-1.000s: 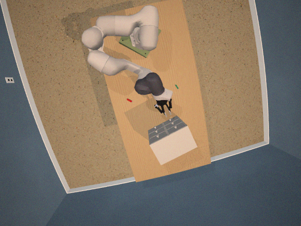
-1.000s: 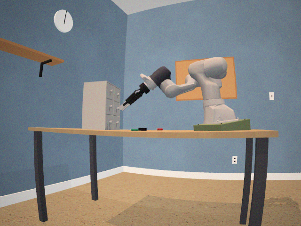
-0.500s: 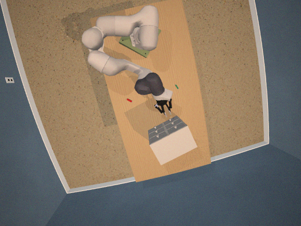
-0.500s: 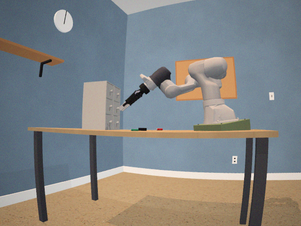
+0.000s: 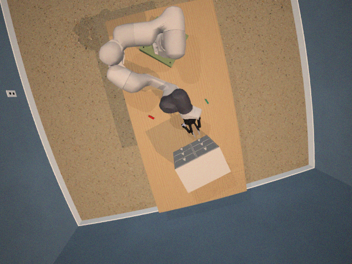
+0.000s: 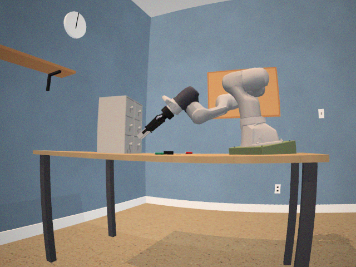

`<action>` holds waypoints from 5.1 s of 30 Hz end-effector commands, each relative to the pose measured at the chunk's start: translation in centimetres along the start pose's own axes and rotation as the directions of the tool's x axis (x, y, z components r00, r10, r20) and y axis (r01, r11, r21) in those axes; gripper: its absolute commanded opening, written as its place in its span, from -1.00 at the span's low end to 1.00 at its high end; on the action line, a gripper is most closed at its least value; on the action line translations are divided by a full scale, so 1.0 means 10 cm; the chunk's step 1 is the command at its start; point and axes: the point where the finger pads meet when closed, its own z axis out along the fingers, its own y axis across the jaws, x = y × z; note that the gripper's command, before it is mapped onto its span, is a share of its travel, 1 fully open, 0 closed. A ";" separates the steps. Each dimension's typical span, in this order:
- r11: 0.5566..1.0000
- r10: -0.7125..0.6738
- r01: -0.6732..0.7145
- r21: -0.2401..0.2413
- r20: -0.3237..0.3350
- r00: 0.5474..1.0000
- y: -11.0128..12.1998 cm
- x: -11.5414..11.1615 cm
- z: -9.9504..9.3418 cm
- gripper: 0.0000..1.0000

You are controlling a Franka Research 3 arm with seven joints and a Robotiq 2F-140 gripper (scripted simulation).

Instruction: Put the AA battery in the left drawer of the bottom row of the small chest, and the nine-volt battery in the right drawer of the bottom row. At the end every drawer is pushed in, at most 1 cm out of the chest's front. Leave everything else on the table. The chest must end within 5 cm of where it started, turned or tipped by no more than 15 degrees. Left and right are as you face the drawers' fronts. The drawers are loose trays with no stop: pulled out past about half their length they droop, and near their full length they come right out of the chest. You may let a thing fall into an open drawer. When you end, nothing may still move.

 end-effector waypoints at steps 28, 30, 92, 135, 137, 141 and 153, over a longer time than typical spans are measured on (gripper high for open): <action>1.000 0.002 -0.002 -0.005 -0.002 1.000 0.01 -0.21 0.39 -0.60; 1.000 0.002 -0.002 -0.005 -0.002 1.000 0.01 -0.21 0.39 -0.60; 1.000 0.002 -0.002 -0.005 -0.002 1.000 0.01 -0.08 0.56 -0.60; 1.000 0.002 -0.002 -0.005 -0.002 1.000 0.01 0.01 0.66 -0.84; 1.000 0.002 -0.002 -0.005 -0.002 1.000 0.01 0.01 0.66 -0.84; 1.000 0.002 -0.002 -0.005 -0.002 1.000 0.01 0.01 0.66 -0.84; 1.000 0.002 -0.002 -0.005 -0.002 1.000 0.01 0.01 0.66 -0.84</action>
